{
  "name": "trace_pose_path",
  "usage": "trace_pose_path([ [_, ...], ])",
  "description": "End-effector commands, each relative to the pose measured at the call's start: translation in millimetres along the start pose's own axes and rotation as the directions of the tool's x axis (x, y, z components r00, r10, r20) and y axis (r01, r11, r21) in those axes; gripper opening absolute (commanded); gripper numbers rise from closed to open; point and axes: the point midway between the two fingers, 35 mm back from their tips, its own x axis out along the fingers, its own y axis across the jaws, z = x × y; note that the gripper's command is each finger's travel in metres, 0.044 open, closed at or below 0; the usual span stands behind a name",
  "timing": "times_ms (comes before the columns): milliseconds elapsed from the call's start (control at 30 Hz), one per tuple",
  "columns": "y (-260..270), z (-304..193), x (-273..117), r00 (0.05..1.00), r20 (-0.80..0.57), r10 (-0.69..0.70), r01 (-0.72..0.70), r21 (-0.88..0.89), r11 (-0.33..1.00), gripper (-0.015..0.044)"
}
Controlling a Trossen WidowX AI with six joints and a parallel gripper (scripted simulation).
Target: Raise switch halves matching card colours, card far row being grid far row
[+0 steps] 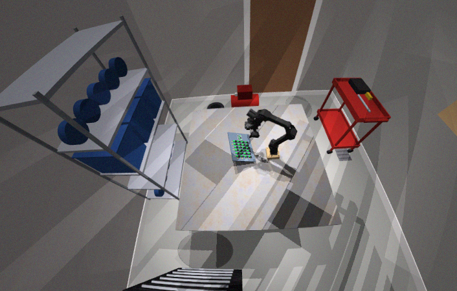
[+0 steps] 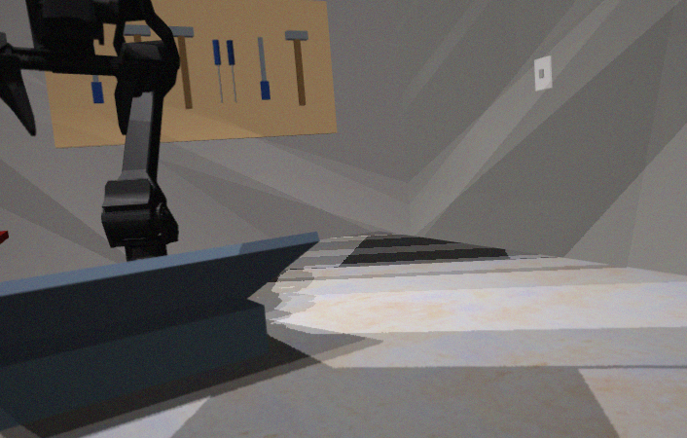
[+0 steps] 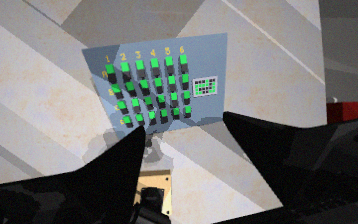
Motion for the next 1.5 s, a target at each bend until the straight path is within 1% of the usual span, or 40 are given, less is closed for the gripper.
trace_pose_path([
  [0, 0.0, 1.2, 2.3, 1.0, -0.001, 0.001, -0.001, 0.0, 1.0, 0.0374],
  [67, 1.0, 10.4, 20.7, 1.0, -0.005, 0.007, -0.007, 0.002, 1.0, 0.0321],
  [233, 24.3, 39.9, 90.3, 1.0, -0.011, 0.025, -0.025, 0.01, 1.0, 0.019],
  [267, 28.3, 42.2, 97.2, 1.0, -0.01, 0.027, -0.027, 0.01, 1.0, 0.0164],
  [400, 29.6, 42.9, 99.5, 1.0, -0.01, 0.027, -0.027, 0.011, 1.0, 0.0059],
  [467, 29.7, 43.0, 107.4, 1.0, -0.004, 0.027, -0.027, 0.011, 1.0, 0.0006],
  [533, 30.2, 42.3, 126.7, 1.0, 0.011, 0.027, -0.027, 0.012, 1.0, 0.0],
  [600, 30.6, 41.7, 134.4, 0.999, 0.017, 0.027, -0.027, 0.011, 1.0, 0.0],
  [767, 30.6, 41.7, 134.4, 0.999, 0.017, 0.027, -0.027, 0.011, 1.0, 0.0],
  [900, 31.0, 41.4, 144.2, 0.999, 0.017, 0.027, -0.027, 0.011, 1.0, 0.0],
  [1467, 31.3, 41.5, 158.3, 0.999, 0.017, 0.027, -0.027, 0.011, 1.0, 0.0],
])
